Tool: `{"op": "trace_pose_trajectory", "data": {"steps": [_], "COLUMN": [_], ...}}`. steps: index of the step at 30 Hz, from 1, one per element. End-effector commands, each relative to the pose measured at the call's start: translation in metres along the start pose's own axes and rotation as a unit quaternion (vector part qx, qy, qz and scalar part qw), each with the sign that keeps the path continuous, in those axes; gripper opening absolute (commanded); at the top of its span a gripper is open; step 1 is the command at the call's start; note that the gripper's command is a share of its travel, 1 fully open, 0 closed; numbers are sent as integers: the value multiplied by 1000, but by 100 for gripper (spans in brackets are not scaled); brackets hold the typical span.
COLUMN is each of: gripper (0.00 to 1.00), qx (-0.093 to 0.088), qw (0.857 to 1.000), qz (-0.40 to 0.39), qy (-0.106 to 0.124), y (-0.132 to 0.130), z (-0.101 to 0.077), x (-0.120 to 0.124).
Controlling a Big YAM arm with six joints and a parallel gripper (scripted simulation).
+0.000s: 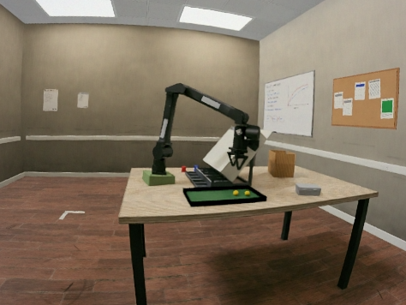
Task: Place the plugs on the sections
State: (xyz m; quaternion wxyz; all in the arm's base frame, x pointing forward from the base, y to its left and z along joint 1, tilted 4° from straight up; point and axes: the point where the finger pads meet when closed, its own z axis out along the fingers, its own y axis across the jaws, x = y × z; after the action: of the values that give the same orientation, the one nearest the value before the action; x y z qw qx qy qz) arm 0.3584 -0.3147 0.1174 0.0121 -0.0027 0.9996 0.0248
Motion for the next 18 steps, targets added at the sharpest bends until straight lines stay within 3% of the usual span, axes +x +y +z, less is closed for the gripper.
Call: {"op": "trace_pose_trajectory", "data": {"steps": [1,18], "gripper": [80,80], "qx": [9,6], "qw": [1000,1000], "qz": [-1,-1], "qy": [-11,-7], "y": [-15,-17], "z": [-14,-16], "x": [-7,-9]}}
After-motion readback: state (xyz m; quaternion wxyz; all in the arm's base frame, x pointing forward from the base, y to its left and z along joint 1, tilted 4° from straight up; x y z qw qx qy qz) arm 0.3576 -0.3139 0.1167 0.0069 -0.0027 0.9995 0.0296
